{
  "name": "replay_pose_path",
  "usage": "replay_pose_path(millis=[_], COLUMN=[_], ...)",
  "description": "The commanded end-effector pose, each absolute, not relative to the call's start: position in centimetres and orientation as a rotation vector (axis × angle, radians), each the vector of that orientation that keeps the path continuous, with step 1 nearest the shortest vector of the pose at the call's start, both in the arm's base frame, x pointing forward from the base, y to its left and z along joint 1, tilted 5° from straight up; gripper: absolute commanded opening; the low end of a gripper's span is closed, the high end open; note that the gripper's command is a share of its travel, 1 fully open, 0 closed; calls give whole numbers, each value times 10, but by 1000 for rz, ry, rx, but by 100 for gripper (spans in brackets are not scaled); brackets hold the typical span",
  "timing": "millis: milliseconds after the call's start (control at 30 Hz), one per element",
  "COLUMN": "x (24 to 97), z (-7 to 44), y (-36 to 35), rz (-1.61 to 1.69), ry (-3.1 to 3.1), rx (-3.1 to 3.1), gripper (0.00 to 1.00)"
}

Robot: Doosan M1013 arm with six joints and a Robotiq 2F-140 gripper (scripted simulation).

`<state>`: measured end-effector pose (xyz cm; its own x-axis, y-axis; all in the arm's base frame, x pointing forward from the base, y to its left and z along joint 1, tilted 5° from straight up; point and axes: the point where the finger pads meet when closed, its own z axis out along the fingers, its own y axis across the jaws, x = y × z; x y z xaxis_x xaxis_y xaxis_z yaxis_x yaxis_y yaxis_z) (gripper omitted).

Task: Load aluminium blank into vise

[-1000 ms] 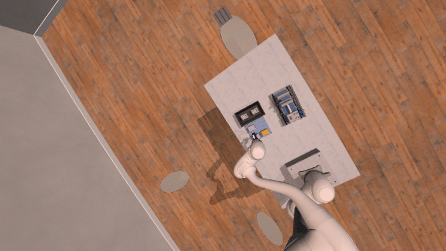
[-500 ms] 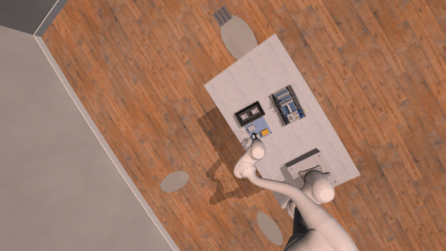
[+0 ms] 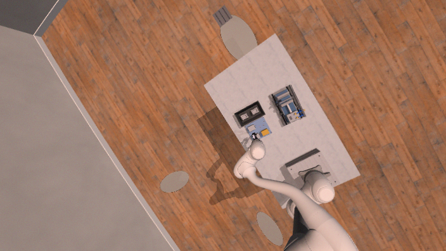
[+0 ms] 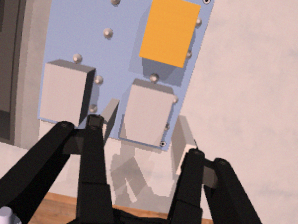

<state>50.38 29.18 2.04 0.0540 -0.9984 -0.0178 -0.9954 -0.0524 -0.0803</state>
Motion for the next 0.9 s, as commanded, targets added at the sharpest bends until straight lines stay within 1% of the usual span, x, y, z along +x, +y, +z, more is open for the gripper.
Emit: replay_pose_path(millis=[0,867], x=[504,504], z=[21,16], y=[292,292], rz=[-65,-65], ry=[2112,2112], rx=[-2228,-2228], gripper=[40,40])
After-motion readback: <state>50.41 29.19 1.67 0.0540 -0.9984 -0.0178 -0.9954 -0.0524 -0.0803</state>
